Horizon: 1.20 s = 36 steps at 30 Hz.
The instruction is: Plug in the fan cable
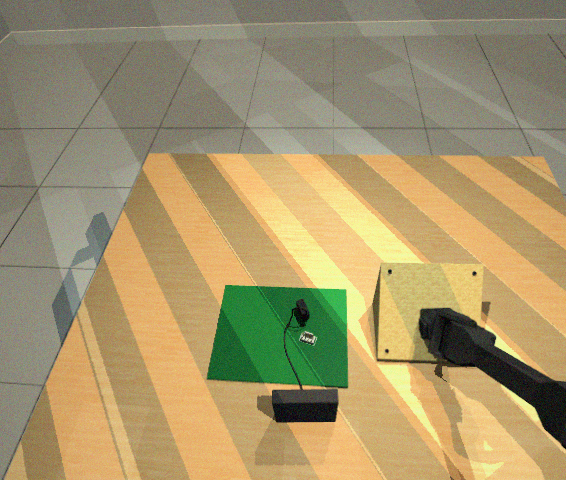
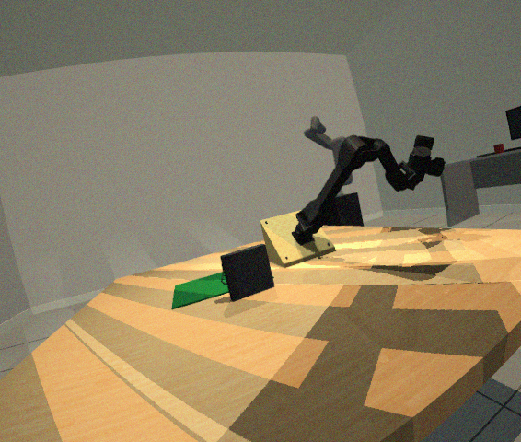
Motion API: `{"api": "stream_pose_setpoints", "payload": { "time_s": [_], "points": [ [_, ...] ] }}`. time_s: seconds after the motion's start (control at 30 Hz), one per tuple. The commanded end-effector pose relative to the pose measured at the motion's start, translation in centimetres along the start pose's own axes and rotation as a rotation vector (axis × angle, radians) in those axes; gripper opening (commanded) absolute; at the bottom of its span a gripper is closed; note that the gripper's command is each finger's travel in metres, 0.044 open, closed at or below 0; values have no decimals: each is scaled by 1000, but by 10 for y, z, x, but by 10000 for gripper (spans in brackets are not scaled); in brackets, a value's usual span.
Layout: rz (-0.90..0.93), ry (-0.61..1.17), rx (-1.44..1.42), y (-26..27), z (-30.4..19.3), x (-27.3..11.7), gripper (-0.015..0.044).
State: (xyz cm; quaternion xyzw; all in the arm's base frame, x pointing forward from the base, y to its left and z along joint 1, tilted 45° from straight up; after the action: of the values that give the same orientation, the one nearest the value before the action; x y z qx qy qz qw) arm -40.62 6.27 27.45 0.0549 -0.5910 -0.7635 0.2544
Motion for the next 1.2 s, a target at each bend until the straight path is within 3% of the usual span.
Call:
{"api": "stream_pose_setpoints", "payload": {
  "time_s": [0.0, 0.3, 0.73, 1.17],
  "points": [
    [0, 0, 0, 0, 0, 0, 426],
    [-31, -89, -85, 5, 24, -18, 440],
    [-239, -451, -451, 38, 105, -113, 440],
    [-533, -754, -774, 83, 148, -218, 440]
  ]
}}
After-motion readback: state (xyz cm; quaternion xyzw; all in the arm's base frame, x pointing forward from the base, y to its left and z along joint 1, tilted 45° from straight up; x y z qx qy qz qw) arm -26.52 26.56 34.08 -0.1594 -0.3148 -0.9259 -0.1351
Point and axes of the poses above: the point midway between the two fingers, 35 mm back from their tips, its own x axis out along the fingers, its own y axis across the jaws, z = x × y, the point moved 10 cm from there along -x, back along the fingers, and after that the axes turned 3 degrees about -x, right-handed, at the moved point
